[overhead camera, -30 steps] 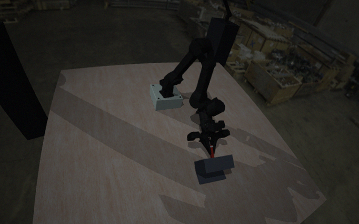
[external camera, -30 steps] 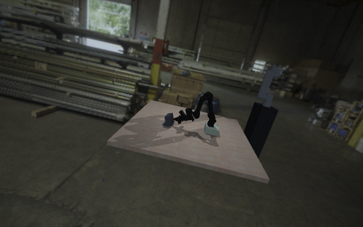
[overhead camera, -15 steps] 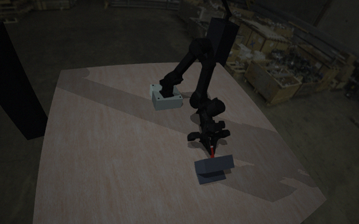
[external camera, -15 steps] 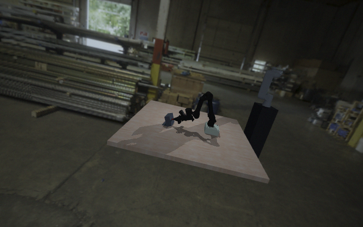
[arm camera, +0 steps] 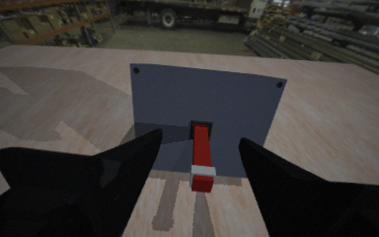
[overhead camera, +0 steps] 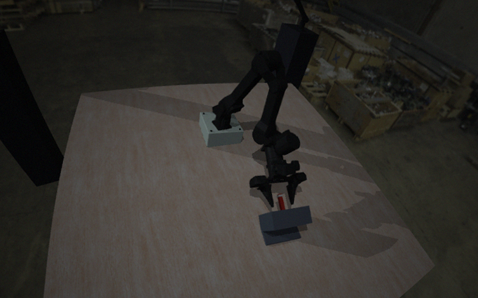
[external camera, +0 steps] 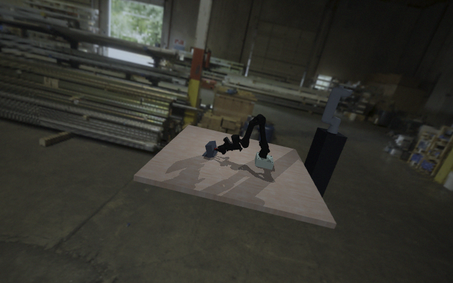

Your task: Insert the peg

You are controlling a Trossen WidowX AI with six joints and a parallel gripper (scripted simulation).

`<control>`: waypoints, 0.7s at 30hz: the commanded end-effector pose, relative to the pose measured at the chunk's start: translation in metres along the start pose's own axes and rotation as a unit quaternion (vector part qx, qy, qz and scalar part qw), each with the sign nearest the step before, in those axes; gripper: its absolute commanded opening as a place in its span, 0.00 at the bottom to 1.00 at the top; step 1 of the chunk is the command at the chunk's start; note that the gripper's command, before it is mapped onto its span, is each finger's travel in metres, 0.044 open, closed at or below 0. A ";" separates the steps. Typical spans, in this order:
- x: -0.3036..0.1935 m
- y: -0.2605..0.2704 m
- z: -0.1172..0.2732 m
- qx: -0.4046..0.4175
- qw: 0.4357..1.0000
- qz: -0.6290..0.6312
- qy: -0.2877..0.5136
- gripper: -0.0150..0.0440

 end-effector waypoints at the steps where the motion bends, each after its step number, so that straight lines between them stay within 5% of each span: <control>1: 0.000 0.000 0.002 -0.001 1.000 0.000 0.000 0.97; 21: 0.004 0.002 0.024 0.001 1.000 0.000 0.000 1.00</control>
Point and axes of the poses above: the point midway between the two fingers, 35 mm back from their tips, its own z axis back along the fingers, its own y axis across the jaws, x = y × z, the point moved 10 cm from there along z, back along the fingers, and after that the axes turned 14 degrees about z, right-handed, at the moved point
